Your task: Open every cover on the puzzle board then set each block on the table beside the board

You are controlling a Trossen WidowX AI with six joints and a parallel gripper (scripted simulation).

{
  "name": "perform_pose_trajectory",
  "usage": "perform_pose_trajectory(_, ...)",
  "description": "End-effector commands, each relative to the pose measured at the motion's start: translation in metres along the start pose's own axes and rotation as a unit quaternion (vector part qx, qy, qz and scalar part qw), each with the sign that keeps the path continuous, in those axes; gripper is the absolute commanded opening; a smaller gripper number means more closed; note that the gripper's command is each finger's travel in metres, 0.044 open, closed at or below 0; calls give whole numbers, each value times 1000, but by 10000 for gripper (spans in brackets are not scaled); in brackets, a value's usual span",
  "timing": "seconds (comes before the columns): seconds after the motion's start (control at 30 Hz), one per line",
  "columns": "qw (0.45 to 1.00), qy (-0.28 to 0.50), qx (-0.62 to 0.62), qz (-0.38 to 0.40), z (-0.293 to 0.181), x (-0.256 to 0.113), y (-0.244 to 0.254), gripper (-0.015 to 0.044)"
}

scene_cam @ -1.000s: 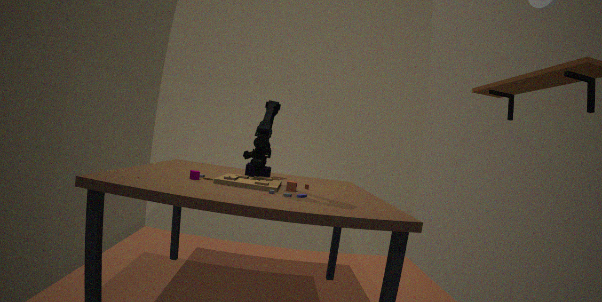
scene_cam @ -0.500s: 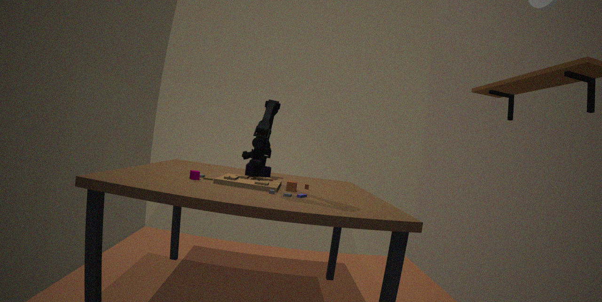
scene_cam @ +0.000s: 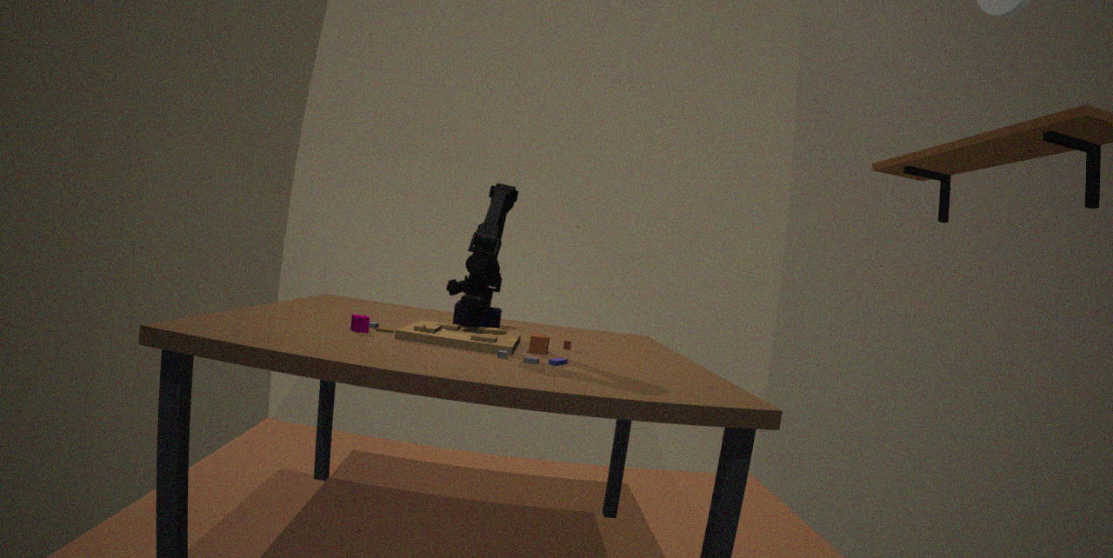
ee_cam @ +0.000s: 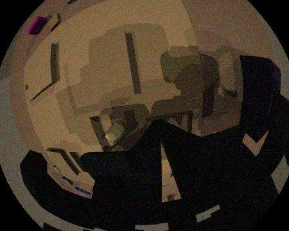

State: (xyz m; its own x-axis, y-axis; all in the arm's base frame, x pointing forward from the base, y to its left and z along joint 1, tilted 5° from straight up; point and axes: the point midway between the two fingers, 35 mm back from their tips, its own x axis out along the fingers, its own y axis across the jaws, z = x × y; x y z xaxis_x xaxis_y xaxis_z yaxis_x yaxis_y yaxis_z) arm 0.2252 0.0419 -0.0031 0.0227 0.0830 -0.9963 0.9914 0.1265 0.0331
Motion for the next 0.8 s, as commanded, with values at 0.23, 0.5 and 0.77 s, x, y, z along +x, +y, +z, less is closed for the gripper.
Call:
perform_pose_trajectory(0.23, 1000, 3, 1, 2, -4, 0, 14, 0)
perform_pose_trajectory(0.5, 1000, 3, 1, 3, -8, -1, 22, 0)
perform_pose_trajectory(0.77, 1000, 3, 1, 3, -13, -1, 31, 0)
